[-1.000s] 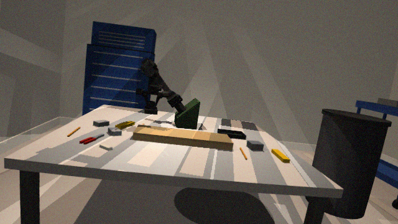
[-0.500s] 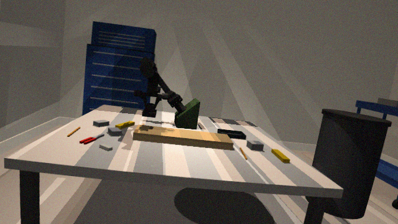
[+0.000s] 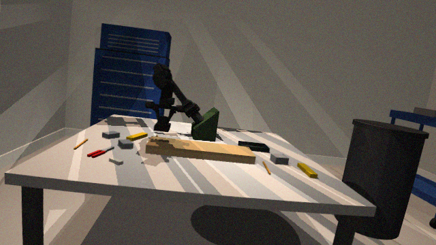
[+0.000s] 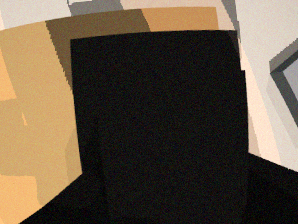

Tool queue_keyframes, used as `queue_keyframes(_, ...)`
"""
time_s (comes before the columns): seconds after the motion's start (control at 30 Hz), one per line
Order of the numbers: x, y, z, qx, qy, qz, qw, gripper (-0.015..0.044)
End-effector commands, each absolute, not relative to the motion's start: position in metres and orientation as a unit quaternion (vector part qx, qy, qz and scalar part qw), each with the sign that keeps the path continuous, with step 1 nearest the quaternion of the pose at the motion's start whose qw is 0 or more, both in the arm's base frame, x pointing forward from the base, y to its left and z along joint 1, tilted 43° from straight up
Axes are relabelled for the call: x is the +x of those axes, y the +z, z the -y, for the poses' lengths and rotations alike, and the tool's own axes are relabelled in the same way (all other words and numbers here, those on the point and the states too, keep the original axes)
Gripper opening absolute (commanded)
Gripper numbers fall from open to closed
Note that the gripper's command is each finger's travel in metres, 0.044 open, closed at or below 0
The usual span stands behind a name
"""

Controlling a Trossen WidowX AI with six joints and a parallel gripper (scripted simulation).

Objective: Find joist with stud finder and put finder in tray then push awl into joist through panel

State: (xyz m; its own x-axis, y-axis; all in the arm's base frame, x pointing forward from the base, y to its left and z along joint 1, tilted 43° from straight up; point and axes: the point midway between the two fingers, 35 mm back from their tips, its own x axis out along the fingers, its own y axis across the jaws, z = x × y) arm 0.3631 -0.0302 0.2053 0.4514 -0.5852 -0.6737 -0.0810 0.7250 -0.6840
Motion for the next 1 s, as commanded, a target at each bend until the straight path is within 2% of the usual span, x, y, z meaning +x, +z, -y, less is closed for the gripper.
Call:
queue_keyframes(0.0, 0.365, 0.200, 0.032, -0.335, -0.156, -0.498, 0.785, 0.0000)
queue_keyframes(0.97, 0.373, 0.169, 0.062, -0.336, -0.157, -0.497, 0.785, 0.0000)
